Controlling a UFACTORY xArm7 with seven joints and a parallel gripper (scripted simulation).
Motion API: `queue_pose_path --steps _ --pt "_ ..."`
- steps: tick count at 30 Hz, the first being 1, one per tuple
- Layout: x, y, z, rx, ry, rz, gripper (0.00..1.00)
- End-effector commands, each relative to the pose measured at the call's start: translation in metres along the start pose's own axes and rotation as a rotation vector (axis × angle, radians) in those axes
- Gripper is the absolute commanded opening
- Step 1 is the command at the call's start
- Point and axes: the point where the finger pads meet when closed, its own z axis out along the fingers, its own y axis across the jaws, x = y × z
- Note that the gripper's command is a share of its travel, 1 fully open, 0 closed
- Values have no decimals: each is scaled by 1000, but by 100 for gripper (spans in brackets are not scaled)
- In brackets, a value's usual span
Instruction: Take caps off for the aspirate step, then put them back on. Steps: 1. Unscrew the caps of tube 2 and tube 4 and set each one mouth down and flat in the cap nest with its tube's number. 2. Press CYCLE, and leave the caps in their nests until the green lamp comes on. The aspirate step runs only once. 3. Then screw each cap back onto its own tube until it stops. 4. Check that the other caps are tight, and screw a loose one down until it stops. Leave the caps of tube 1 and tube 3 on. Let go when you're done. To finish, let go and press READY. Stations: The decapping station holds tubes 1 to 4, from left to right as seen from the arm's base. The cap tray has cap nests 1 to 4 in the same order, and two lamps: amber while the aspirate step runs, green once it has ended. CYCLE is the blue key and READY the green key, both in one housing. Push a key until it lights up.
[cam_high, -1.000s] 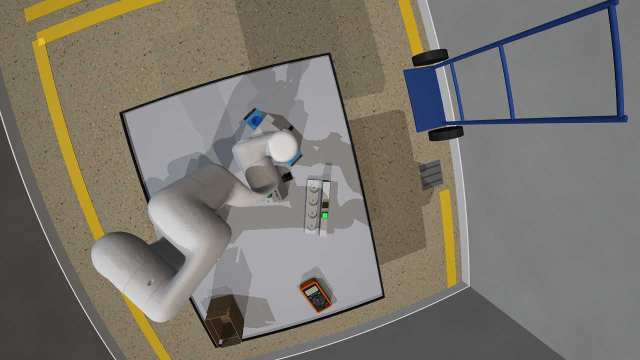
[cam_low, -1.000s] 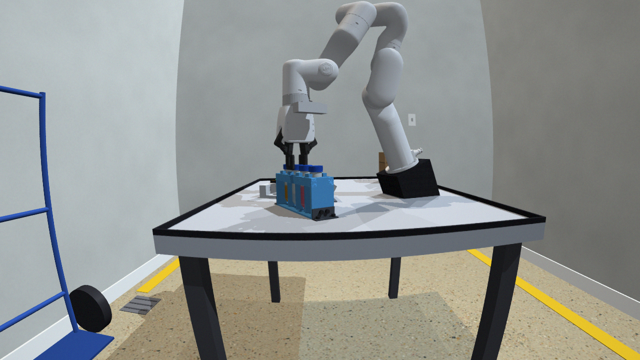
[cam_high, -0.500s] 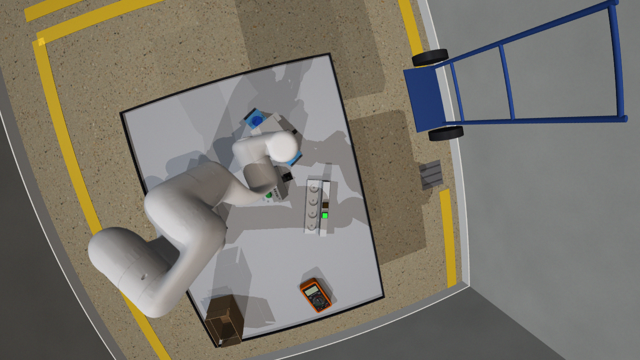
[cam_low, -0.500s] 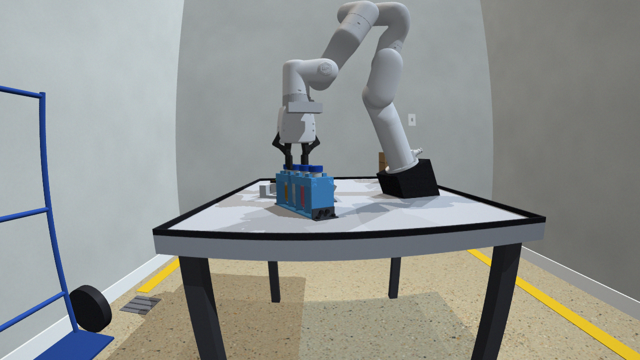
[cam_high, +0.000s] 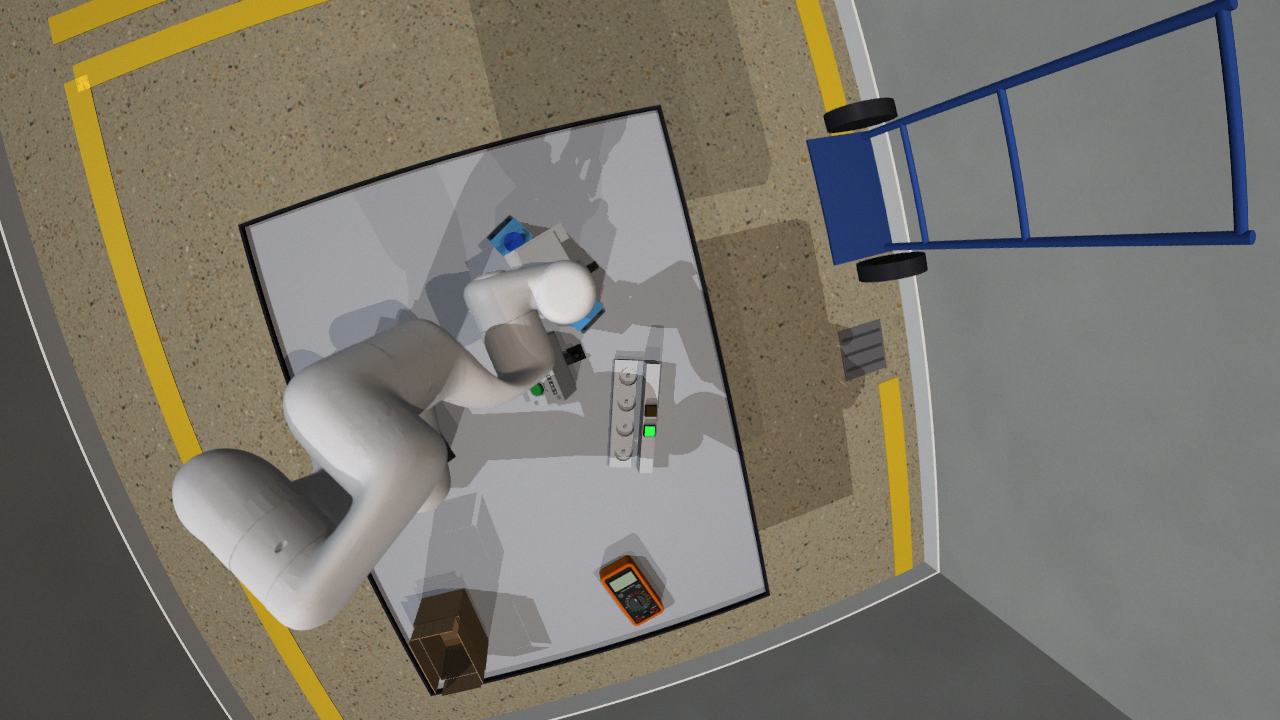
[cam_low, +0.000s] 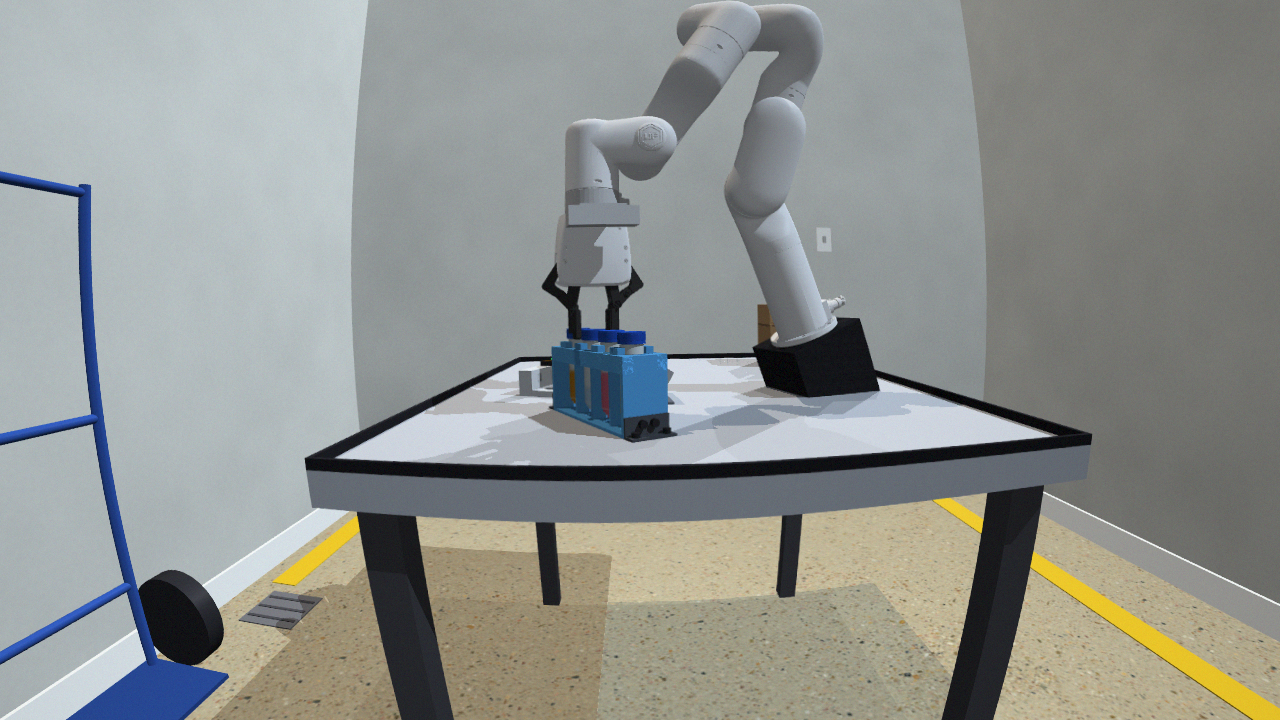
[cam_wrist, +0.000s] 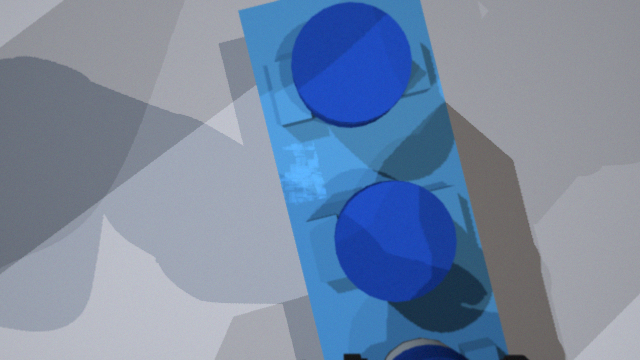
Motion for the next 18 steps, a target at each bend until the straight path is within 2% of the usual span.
queue_pose_path --steps 1,4,16,18 --pt "1 1 -1 -3 0 1 46" --pt "1 1 -1 -3 0 1 46" --pt "1 1 -37 -3 0 1 46" --pt "1 1 -37 -3 0 1 46"
